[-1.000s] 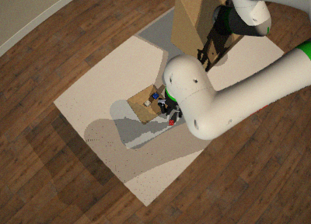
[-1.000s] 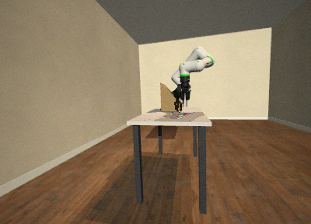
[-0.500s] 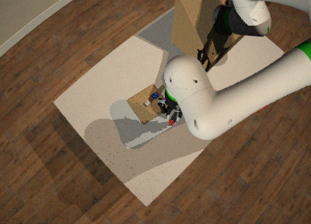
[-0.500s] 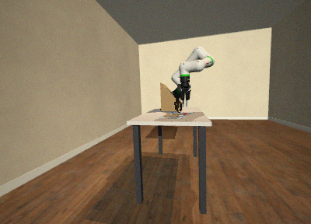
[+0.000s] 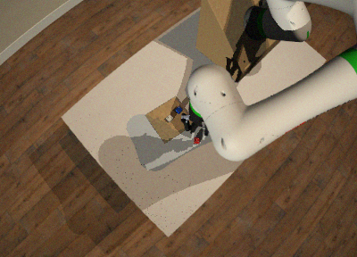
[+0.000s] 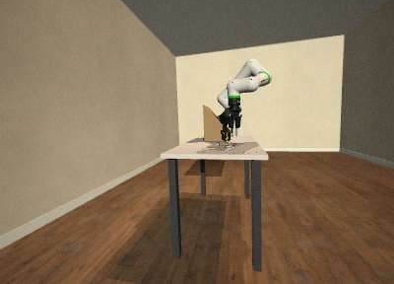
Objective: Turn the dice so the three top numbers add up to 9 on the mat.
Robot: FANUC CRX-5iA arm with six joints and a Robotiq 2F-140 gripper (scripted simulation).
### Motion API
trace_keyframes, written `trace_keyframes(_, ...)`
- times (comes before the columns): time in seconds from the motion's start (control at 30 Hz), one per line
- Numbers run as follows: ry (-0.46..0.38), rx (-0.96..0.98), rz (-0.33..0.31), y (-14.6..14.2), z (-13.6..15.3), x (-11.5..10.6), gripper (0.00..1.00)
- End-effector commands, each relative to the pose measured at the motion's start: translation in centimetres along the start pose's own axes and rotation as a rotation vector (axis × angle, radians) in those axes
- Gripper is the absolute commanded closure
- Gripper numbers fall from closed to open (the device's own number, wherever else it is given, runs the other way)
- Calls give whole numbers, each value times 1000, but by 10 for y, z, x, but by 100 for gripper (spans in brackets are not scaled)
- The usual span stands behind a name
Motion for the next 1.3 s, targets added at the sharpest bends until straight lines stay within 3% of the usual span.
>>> trace_keyframes(0.0,0,0,0,0,0,2,79)
trace_keyframes(1.27,0,0,0,0,2,44,79)
Point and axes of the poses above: the point where the finger pads meet when closed, its own x axis out along the fingers, its own y axis across the jaws, z = x × y, the point moved 1 cm from there along -x, back along the fingers, and after that the axes turned 3 degrees about x, right-handed, at the moved point
